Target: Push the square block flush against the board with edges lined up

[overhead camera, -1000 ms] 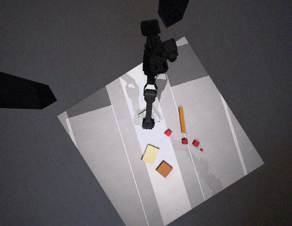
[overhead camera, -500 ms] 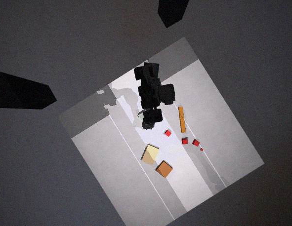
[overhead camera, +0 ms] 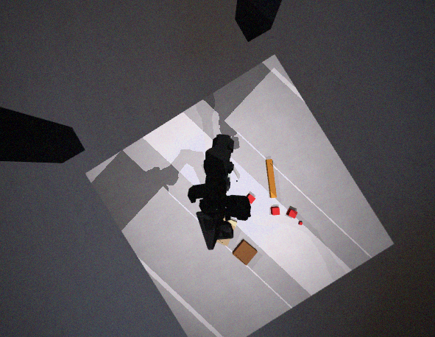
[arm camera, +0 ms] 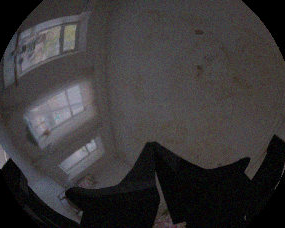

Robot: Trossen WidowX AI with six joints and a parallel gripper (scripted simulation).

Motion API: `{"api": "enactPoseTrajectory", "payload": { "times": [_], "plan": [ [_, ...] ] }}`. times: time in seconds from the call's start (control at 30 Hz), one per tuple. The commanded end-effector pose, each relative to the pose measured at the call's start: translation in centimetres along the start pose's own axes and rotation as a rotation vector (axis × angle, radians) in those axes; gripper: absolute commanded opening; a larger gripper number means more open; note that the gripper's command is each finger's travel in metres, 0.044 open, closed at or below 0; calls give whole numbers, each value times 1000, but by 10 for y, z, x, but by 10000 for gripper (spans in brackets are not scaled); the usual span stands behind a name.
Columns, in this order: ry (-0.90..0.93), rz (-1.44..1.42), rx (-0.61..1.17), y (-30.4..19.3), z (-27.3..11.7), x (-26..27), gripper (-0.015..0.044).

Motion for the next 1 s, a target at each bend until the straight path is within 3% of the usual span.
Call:
{"api": "enactPoseTrajectory", "payload": {
  "times": [0.0, 0.47, 0.97],
  "plan": [
    [109, 11, 77, -22, 17, 34, 0],
    [498, 22, 343, -101, 40, 157, 0],
    [921, 25, 627, -177, 5, 279, 0]
  ]
}}
Point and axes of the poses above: the point midway between the two fingers, 35 mm back from their tips, its own z axis out along the fingers, its own x axis across the jaws, y = z × x, the point moved 10 cm from there along -z, back along the fingers, and after that the axes turned 15 degrees about z, right-handed, at the moved point
